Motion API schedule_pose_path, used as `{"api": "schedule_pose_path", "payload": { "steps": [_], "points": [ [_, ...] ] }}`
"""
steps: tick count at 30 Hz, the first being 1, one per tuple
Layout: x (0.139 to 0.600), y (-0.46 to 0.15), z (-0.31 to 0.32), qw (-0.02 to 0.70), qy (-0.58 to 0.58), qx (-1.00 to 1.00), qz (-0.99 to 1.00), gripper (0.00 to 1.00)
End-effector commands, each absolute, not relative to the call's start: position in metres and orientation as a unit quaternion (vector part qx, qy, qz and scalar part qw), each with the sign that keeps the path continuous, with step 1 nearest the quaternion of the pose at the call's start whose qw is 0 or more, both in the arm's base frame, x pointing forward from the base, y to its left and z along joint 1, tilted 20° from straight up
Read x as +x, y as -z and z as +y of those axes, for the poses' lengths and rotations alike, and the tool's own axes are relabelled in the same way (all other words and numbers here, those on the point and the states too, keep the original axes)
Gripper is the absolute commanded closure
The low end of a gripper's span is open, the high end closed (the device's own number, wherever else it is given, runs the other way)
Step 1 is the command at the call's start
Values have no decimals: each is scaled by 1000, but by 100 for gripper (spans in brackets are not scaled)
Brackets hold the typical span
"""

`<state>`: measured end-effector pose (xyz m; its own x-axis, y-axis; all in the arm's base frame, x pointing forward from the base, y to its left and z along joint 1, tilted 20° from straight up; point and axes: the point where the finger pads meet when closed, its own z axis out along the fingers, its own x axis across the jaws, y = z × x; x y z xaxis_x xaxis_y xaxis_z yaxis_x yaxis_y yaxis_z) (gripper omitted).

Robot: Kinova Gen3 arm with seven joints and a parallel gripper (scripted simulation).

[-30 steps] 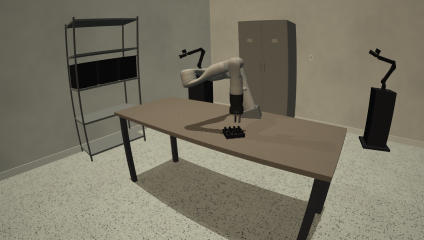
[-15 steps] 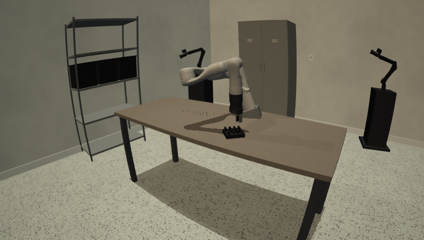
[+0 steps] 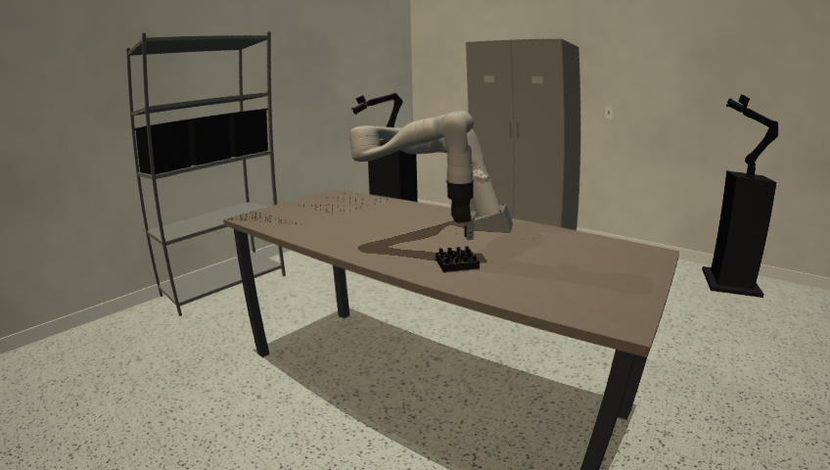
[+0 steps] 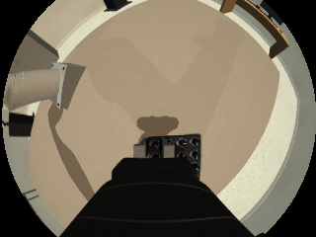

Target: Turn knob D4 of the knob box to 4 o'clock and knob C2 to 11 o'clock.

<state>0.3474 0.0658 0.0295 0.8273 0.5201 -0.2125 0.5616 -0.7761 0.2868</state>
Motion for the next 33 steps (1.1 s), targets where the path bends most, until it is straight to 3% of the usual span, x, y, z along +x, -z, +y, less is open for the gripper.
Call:
{"api": "schedule_pose_path", "payload": {
  "steps": [1, 33],
  "points": [
    [352, -33, 65, 179, 41, 958, 219, 54],
    [380, -53, 64, 159, -72, 954, -244, 54]
  ]
}}
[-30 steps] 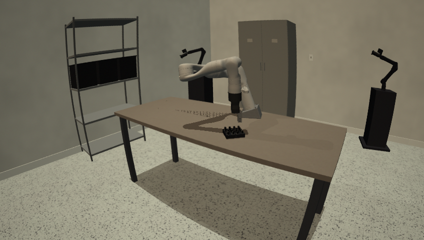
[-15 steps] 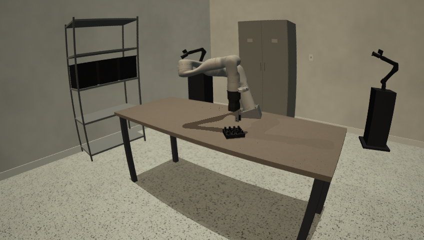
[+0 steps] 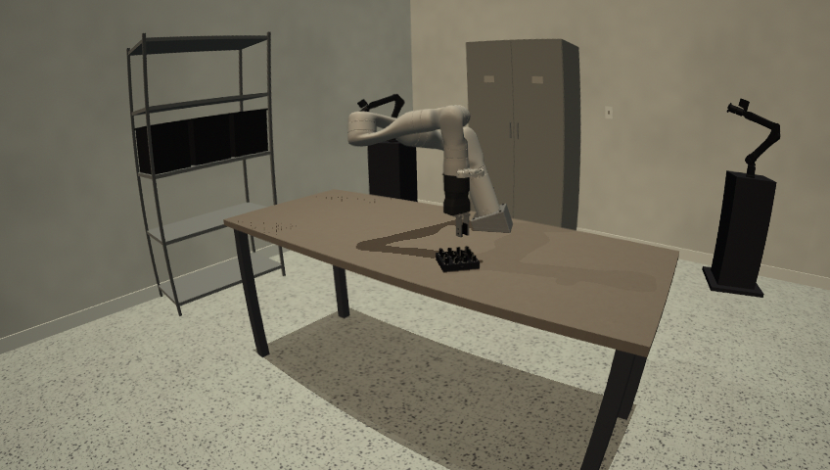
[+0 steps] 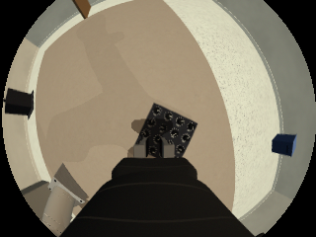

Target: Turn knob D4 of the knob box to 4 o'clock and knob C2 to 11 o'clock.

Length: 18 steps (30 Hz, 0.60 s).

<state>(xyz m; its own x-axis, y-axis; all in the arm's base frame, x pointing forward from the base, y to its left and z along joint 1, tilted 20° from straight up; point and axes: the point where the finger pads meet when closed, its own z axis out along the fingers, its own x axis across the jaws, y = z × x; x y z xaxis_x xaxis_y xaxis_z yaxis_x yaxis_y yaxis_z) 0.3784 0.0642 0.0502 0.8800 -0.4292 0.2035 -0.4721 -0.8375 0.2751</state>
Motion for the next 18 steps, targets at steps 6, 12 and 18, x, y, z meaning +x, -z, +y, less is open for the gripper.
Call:
{"api": "schedule_pose_path", "payload": {
  "steps": [6, 12, 18],
  "points": [
    [383, -55, 63, 154, -81, 944, -279, 54],
    [384, -56, 63, 153, -85, 941, -291, 54],
    [384, -57, 63, 152, -86, 939, -297, 54]
  ]
}}
